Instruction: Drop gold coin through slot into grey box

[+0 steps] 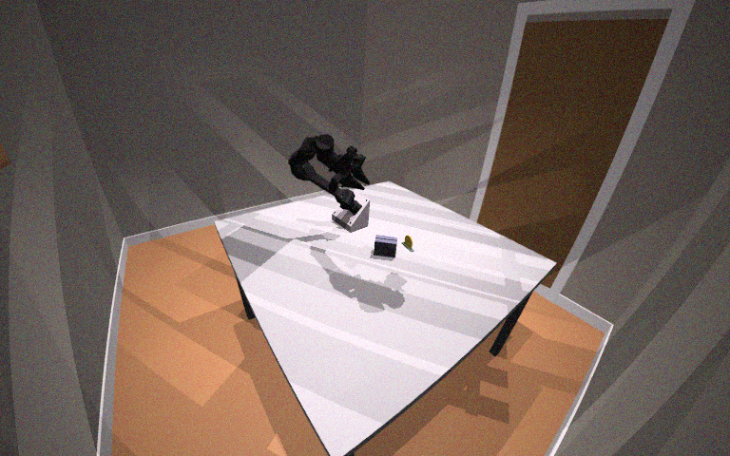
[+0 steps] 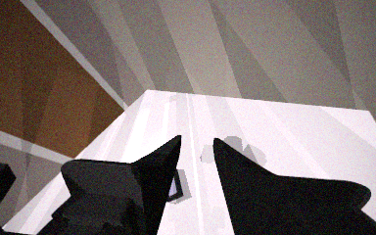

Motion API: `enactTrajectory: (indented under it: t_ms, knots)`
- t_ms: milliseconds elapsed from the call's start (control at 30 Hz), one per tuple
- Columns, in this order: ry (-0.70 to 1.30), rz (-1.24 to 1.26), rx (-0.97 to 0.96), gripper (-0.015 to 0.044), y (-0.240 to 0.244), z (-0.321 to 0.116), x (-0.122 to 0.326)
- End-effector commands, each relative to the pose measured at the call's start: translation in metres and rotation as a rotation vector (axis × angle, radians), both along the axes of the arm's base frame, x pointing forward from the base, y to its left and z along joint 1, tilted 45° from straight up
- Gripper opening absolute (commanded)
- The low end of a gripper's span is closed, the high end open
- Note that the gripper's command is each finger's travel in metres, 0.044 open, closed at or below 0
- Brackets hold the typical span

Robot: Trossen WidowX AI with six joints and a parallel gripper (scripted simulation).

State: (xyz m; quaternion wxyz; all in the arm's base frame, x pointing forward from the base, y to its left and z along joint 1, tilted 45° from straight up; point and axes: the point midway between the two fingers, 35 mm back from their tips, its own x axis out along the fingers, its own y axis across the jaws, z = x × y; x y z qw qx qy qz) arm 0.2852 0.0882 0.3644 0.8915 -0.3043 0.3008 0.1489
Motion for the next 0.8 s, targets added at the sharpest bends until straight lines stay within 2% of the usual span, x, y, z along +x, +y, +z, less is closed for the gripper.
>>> enactTrajectory:
  t_ms: [0, 200, 367, 633, 767]
  knots:
    - [0.168, -0.135, 0.020, 0.0161, 0.020, -0.056, 0.028]
    - [0.379, -0.405, -0.015, 0.0161, 0.044, -0.153, 0.050]
    - [0.468, -0.637, -0.104, 0.0161, 0.055, -0.233, 0.050]
    - [0.435, -0.958, -0.312, 0.0161, 0.057, -0.349, 0.026]
    - [0.407, -1.004, -0.353, 0.0161, 0.057, -0.370, 0.019]
